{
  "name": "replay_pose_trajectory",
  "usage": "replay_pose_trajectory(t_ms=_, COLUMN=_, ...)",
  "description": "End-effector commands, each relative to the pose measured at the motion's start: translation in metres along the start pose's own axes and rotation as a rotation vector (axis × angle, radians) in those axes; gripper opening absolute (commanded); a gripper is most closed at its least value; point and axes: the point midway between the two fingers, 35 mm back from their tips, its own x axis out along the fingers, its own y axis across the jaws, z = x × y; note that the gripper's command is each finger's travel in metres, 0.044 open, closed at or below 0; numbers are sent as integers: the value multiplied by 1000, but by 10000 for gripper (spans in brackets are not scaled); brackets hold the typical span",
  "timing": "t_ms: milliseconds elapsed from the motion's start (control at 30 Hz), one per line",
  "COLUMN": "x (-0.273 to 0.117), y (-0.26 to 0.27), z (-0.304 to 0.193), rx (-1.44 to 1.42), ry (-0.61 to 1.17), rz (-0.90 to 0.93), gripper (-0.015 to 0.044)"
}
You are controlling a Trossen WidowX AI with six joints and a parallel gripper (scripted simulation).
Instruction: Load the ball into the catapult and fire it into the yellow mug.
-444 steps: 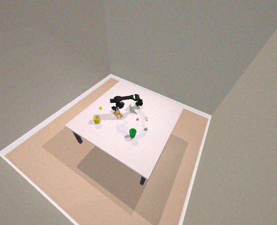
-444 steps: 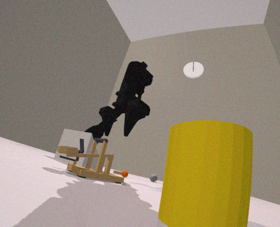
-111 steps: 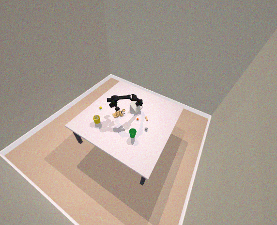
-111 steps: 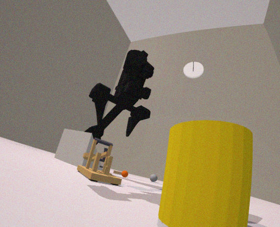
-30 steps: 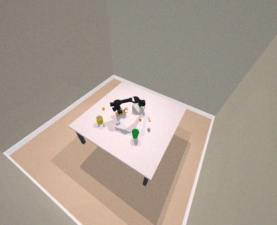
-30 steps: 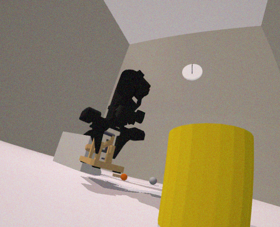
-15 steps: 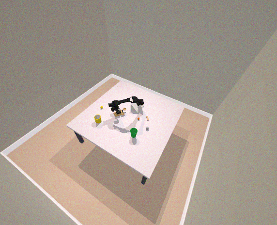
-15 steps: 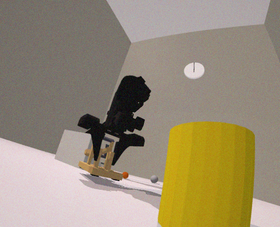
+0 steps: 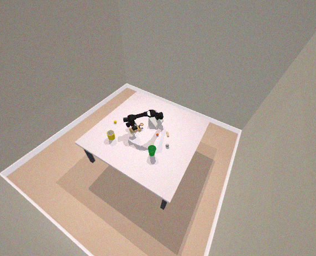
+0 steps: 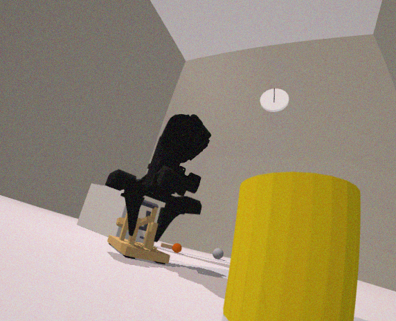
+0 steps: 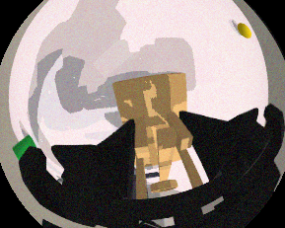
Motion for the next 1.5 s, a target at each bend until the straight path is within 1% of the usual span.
replay_pose_trajectory(t_ms=0, x=-2, y=0, z=1, rx=-3, ry=-5, rz=0, gripper=79)
replay_pose_trajectory(t_ms=367, x=-4, y=0, z=1, rx=-2, ry=-5, rz=0, gripper=367)
replay_pose_trajectory(t_ms=400, x=-12, y=0, z=2, rx=-2, ry=-5, rz=-1, gripper=394)
replay_pose_trajectory(t_ms=467, x=-43, y=-1, z=4, rx=-1, ry=-5, rz=-3, gripper=440)
replay_pose_trajectory(t_ms=567, x=-90, y=-1, z=0, rx=1, ry=-3, rz=-4, gripper=440)
replay_pose_trajectory(t_ms=600, x=-98, y=-1, z=-1, rx=1, ry=-3, rz=-4, gripper=440)
replay_pose_trajectory(t_ms=667, x=-101, y=-1, z=-2, rx=1, ry=-3, rz=-4, gripper=440)
replay_pose_trajectory(t_ms=700, x=-86, y=-3, z=1, rx=8, ry=-5, rz=-1, gripper=440)
replay_pose_trajectory(t_ms=933, x=-95, y=-2, z=-4, rx=7, ry=-21, rz=0, gripper=440)
replay_pose_trajectory(t_ms=1100, x=-52, y=-1, z=-3, rx=6, ry=-21, rz=1, gripper=440)
replay_pose_trajectory(t_ms=1467, x=-39, y=-1, z=-2, rx=6, ry=-21, rz=2, gripper=440)
